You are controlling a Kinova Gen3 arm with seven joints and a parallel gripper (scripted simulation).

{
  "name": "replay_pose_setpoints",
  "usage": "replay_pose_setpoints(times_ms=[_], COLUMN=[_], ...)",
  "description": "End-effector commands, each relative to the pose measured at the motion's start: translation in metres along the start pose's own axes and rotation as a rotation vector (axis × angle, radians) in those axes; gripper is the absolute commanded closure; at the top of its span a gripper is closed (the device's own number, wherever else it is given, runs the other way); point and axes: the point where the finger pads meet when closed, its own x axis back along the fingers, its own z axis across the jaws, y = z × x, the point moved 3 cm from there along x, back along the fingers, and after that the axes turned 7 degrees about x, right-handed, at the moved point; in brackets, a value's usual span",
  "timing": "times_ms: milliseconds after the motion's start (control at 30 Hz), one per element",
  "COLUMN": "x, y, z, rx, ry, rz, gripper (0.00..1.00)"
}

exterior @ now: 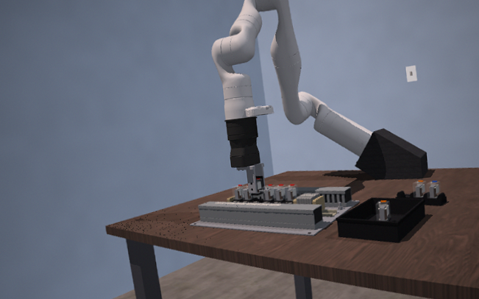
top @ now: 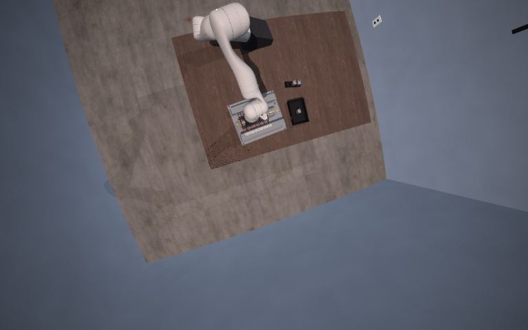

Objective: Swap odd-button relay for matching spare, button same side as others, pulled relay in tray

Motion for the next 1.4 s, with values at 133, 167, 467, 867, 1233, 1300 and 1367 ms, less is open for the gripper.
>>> replay_pose_setpoints(times_ms=[133, 167, 467, 867, 1233, 1300, 1367], x=[-0.0081, -0.0089, -0.0079, -0.0096, -0.0076, -0.0076, -0.0076], y=[-0.0053, -0.0058, -0.0047, -0.0072, -0.0060, -0.0064, -0.0069], z=[-0.0006, -0.0007, -0.0005, -0.0009, -0.0007, -0.0008, -0.0008], rx=[-0.005, -0.005, 0.002, -0.007, -0.003, -0.004, -0.006], ry=[0.000, 0.000, 0.001, 0.000, 0.000, 0.000, 0.000], rz=[0.005, 0.005, 0.002, 0.006, 0.005, 0.005, 0.006], gripper=[1.00, 1.00, 1.00, 1.00, 1.00, 1.00, 1.00])
